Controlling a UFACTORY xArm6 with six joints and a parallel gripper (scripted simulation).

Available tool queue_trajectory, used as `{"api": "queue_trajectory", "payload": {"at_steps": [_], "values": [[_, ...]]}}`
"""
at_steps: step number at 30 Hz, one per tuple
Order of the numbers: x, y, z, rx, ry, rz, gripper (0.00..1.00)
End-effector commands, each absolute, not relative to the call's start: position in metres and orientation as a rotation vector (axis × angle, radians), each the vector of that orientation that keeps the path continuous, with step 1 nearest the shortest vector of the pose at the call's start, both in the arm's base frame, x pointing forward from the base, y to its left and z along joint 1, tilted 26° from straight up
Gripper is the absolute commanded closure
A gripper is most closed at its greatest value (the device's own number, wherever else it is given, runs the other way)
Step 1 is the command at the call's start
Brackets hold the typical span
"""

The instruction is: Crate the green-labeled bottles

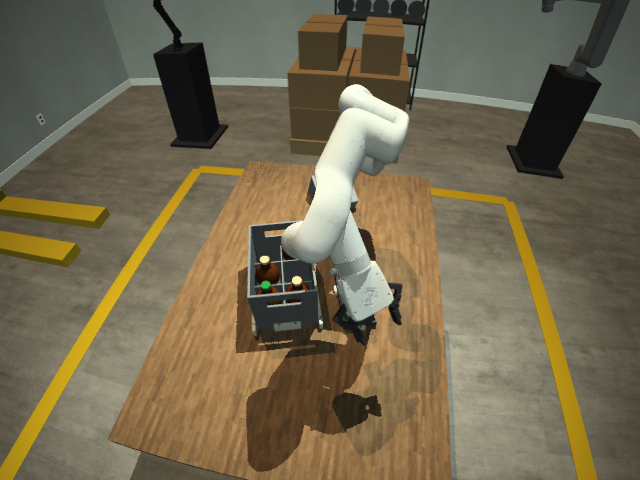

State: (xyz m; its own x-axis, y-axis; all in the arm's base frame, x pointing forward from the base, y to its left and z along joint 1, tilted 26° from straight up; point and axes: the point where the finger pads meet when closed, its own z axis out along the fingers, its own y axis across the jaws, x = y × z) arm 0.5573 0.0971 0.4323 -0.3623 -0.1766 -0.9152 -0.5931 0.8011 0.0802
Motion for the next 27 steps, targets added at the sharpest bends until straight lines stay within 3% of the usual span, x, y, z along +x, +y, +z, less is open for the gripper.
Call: {"api": "queue_trajectory", "payload": {"at_steps": [1, 27], "values": [[0.554, 0.082, 0.426, -0.646, 1.944, 0.447, 0.00], [0.488, -0.109, 0.344, -1.163, 2.191, 0.068, 0.00]]}}
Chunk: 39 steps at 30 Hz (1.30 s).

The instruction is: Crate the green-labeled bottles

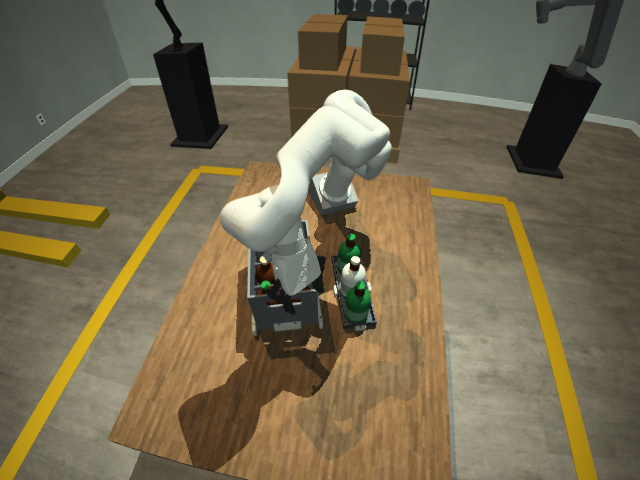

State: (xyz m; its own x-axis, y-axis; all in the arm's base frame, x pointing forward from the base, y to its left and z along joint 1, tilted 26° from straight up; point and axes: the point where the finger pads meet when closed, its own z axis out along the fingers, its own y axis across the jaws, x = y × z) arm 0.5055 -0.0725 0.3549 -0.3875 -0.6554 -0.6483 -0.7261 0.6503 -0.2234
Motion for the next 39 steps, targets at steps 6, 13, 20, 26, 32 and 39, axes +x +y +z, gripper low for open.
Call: {"api": "queue_trajectory", "payload": {"at_steps": [6, 13, 20, 26, 32, 39], "values": [[0.462, -0.155, 0.331, -1.263, 2.267, 0.009, 0.00], [0.438, -0.190, 0.323, -1.335, 2.330, -0.029, 0.00], [0.438, -0.191, 0.323, -1.335, 2.331, -0.029, 1.00], [0.438, -0.191, 0.323, -1.335, 2.331, -0.029, 1.00], [0.438, -0.191, 0.323, -1.335, 2.331, -0.029, 1.00], [0.438, -0.191, 0.323, -1.335, 2.331, -0.029, 1.00]]}}
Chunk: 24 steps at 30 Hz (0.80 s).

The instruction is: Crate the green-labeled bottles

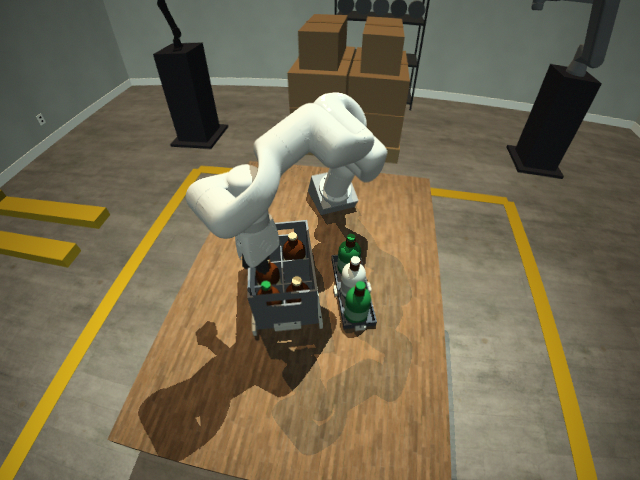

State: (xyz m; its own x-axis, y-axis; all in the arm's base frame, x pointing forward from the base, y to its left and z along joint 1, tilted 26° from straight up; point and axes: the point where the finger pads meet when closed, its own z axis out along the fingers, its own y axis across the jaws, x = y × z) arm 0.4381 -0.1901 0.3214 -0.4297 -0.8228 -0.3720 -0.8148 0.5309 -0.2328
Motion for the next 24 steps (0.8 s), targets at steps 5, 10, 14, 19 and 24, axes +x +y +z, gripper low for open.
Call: {"api": "queue_trajectory", "payload": {"at_steps": [5, 10, 14, 19, 24], "values": [[0.438, -0.191, 0.323, -1.335, 2.331, -0.029, 1.00], [0.438, -0.191, 0.323, -1.335, 2.331, -0.029, 1.00], [0.438, -0.189, 0.323, -1.335, 2.331, -0.029, 1.00], [0.421, -0.151, 0.334, -1.332, 2.337, -0.027, 1.00], [0.382, -0.096, 0.338, -1.324, 2.346, -0.025, 1.00]]}}
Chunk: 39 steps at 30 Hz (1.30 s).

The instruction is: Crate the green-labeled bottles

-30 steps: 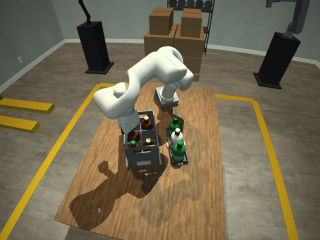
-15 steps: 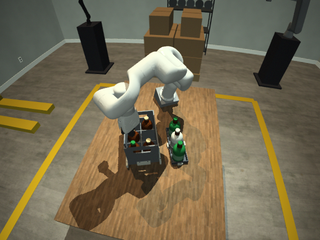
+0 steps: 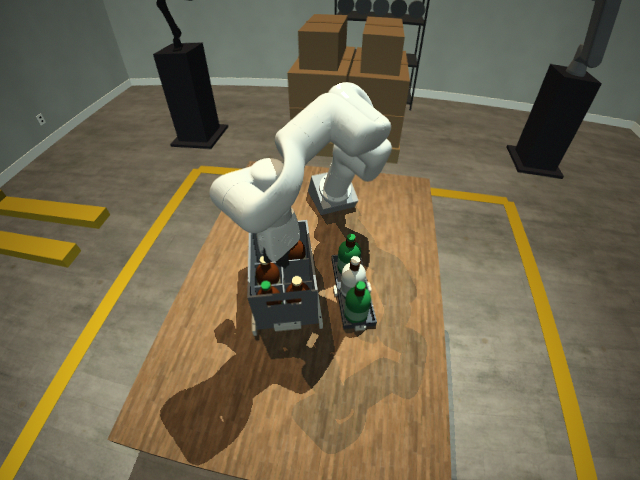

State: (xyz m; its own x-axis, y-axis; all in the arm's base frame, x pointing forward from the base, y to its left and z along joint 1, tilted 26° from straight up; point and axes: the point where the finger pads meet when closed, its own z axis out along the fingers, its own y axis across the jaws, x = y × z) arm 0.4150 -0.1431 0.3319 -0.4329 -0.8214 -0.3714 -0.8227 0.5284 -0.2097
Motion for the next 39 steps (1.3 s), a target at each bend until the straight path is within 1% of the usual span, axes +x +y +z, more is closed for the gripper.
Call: {"api": "queue_trajectory", "payload": {"at_steps": [1, 4, 5, 15, 16, 19, 39], "values": [[0.374, -0.088, 0.336, -1.322, 2.347, -0.024, 1.00], [0.366, -0.080, 0.334, -1.320, 2.348, -0.024, 1.00], [0.345, -0.056, 0.330, -1.318, 2.348, -0.024, 1.00], [0.266, 0.007, 0.294, -1.310, 2.344, -0.022, 1.00], [0.258, 0.014, 0.291, -1.310, 2.344, -0.022, 0.35], [0.239, 0.031, 0.285, -1.310, 2.344, -0.022, 0.35], [0.239, 0.031, 0.285, -1.310, 2.344, -0.022, 0.35]]}}
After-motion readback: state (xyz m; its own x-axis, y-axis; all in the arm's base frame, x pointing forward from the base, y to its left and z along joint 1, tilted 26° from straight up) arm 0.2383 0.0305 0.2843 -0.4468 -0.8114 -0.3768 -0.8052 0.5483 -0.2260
